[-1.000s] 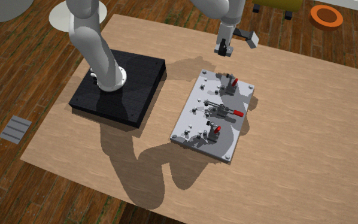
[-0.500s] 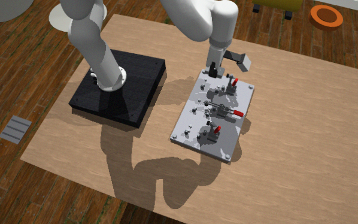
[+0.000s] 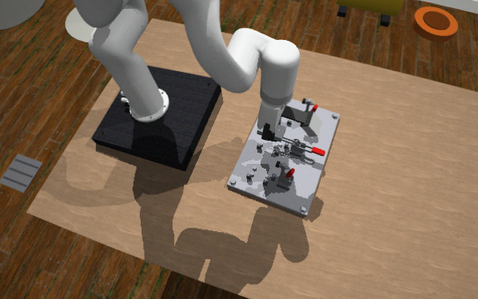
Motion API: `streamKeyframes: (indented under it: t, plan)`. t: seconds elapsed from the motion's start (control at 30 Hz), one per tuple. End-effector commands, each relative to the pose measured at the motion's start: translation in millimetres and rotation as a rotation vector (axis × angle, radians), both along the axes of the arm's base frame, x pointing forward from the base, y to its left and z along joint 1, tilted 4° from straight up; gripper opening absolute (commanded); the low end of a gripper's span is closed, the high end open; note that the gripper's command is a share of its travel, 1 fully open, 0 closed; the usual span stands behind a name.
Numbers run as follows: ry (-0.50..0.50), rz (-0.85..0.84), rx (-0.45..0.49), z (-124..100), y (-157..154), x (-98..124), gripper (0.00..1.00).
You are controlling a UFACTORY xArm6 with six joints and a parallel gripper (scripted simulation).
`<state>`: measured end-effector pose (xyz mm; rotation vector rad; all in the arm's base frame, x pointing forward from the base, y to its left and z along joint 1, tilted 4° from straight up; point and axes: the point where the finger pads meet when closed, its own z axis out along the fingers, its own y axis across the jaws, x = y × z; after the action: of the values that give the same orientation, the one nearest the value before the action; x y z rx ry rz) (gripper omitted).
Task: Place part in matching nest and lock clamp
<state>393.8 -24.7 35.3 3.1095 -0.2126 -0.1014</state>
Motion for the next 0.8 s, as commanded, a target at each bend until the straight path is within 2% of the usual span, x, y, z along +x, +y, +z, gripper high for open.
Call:
streamKeyframes:
  t: [0.0, 0.27, 0.77]
  plan:
    - [-0.005, 0.001, 0.005, 1, -39, -3, 0.0]
    - [-0.005, 0.001, 0.005, 1, -82, -8, 0.0]
    - [-0.005, 0.001, 0.005, 1, -94, -10, 0.0]
